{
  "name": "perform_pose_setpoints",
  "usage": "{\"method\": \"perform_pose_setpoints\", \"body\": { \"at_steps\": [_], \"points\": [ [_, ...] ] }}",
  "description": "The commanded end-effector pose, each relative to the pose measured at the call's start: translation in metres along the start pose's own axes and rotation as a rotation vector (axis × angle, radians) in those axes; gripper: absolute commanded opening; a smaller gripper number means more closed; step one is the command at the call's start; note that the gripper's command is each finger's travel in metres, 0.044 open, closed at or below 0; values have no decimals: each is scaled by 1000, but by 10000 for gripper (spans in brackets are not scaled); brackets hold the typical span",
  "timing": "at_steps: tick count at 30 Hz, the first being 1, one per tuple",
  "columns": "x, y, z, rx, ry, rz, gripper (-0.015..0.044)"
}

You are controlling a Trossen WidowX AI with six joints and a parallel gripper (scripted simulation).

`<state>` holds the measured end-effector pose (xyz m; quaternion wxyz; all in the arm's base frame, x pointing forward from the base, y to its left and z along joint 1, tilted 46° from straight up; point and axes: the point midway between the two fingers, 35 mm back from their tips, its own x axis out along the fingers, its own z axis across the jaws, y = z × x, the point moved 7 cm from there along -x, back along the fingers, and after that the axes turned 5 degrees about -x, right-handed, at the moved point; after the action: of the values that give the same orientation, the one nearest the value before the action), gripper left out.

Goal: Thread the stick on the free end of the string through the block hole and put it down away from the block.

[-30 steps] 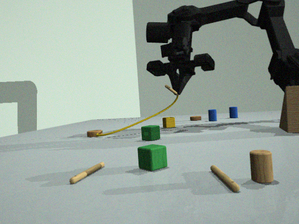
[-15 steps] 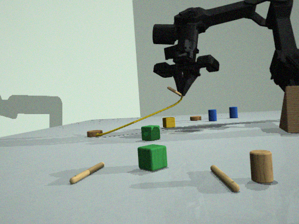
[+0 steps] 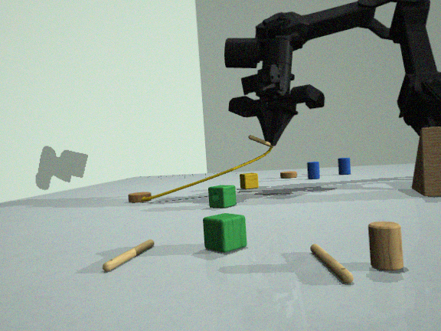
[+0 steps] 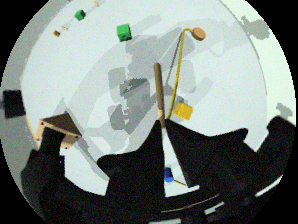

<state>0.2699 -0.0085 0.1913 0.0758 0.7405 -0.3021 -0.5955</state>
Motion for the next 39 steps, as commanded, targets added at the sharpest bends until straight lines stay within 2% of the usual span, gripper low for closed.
{"method": "perform_pose_setpoints", "body": {
  "at_steps": [1, 17, 39],
  "points": [
    [7, -5, 0, 1, -15, 57, 0],
    [27, -21, -1, -7, -15, 258, 0],
    [44, -28, 11, -7, -15, 259, 0]
  ]
}}
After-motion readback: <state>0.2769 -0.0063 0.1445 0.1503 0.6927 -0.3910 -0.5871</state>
